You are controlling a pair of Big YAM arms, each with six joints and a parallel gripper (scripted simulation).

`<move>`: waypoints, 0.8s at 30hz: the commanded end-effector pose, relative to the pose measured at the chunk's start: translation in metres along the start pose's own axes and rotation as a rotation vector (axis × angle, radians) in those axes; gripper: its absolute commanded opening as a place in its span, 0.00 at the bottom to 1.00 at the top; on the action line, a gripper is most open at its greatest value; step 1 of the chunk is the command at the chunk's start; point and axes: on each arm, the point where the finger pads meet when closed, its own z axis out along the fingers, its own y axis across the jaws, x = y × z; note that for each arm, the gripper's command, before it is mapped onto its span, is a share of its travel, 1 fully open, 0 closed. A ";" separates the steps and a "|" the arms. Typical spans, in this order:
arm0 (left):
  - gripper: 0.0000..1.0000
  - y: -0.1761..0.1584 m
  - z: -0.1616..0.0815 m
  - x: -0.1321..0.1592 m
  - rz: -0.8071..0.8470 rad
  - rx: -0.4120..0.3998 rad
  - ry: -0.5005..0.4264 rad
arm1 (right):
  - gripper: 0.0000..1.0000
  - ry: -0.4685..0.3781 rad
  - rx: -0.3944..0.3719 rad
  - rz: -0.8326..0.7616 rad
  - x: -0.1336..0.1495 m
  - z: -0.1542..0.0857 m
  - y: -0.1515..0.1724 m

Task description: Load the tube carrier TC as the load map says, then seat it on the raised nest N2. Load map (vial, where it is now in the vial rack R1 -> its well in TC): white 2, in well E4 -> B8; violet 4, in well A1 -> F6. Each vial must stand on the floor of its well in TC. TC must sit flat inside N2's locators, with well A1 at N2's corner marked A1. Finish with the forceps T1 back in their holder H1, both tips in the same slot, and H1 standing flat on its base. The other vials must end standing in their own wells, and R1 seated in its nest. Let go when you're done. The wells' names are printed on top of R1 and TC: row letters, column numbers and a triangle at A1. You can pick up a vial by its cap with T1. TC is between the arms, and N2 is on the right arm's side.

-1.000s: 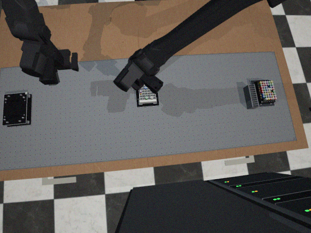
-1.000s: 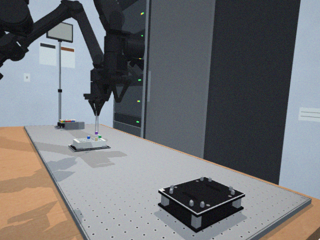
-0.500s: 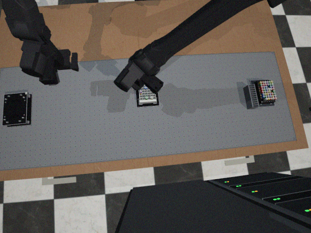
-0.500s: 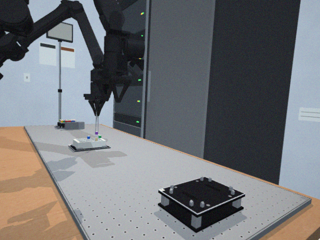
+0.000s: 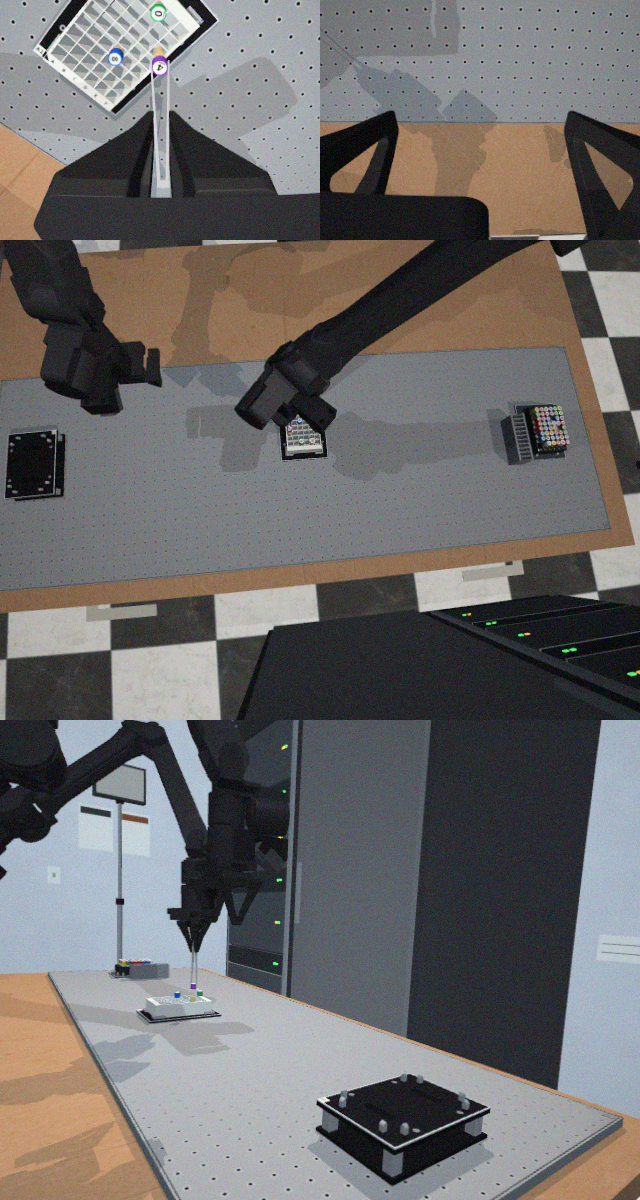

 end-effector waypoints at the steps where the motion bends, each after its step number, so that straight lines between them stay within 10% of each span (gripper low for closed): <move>1: 0.09 0.005 0.013 -0.005 -0.009 -0.010 -0.003 | 1.00 -0.017 0.006 0.002 -0.009 -0.004 -0.002; 24: 0.09 0.006 0.018 -0.003 -0.008 -0.010 -0.003 | 1.00 -0.017 0.006 0.002 -0.009 -0.004 -0.002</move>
